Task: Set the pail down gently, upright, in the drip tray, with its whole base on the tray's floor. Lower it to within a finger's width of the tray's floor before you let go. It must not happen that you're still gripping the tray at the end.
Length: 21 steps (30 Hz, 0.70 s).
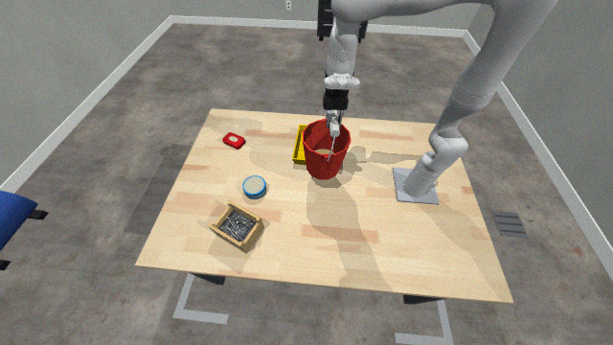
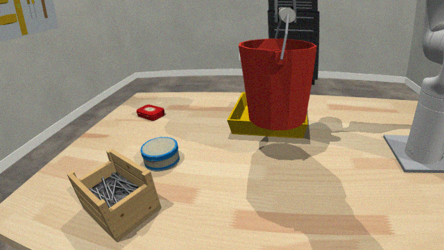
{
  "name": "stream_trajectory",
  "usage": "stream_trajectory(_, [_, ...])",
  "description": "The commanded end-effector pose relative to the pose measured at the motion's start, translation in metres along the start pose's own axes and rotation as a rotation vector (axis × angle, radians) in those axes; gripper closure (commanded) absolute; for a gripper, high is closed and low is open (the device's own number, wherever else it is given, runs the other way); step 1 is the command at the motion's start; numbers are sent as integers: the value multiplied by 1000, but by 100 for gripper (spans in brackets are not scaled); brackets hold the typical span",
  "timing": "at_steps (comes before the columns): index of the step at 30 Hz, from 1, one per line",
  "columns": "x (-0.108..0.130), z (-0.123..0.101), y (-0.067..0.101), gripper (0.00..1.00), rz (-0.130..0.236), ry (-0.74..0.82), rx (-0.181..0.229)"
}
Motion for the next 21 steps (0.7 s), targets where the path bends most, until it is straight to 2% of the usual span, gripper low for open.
stream_trajectory(1, [-8,1,1,100,0,0,-2])
stream_trajectory(21, [-63,9,1,100,0,0,-2])
Point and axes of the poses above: the point where the finger pads meet when closed, its own y axis back along the fingers, its own z axis across the jaws, x = y × z, the point moved 9 cm from there along y, back along the fingers, and after that the axes turned 5 degrees about -y, right-handed, at the moved point
